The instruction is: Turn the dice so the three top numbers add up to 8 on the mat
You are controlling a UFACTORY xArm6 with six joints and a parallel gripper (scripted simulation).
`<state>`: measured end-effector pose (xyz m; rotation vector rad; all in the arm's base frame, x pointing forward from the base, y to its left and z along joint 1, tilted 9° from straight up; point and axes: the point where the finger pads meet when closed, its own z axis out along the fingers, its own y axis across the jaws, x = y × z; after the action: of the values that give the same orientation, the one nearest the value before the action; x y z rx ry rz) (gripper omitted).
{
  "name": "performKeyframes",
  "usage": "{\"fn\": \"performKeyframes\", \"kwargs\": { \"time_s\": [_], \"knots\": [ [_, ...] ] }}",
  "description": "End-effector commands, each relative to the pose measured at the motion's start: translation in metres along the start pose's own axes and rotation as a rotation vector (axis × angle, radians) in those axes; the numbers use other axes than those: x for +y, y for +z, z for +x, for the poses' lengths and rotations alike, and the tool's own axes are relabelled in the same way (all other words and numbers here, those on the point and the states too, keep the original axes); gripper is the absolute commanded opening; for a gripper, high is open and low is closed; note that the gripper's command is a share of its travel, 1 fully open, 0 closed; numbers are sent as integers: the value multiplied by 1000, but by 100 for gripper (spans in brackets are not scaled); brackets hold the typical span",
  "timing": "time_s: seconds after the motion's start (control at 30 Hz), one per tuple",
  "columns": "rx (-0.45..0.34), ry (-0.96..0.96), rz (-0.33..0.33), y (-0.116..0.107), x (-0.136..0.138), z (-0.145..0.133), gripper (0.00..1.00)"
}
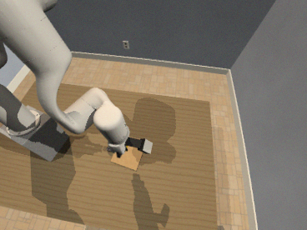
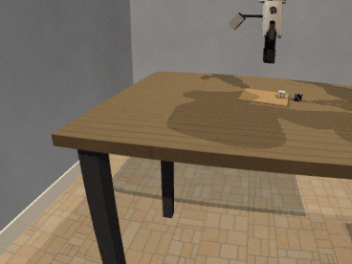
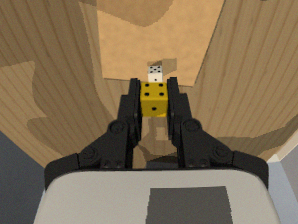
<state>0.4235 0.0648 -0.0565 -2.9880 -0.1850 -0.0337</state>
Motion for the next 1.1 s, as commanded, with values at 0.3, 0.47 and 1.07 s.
{"fn": "performKeyframes", "kwargs": {
  "time_s": [0.3,0.47,1.07],
  "knots": [
    [4,0,1,22,1,2,15],
    [4,0,1,45,1,2,15],
    [4,0,1,95,2,3,15]
  ]
}}
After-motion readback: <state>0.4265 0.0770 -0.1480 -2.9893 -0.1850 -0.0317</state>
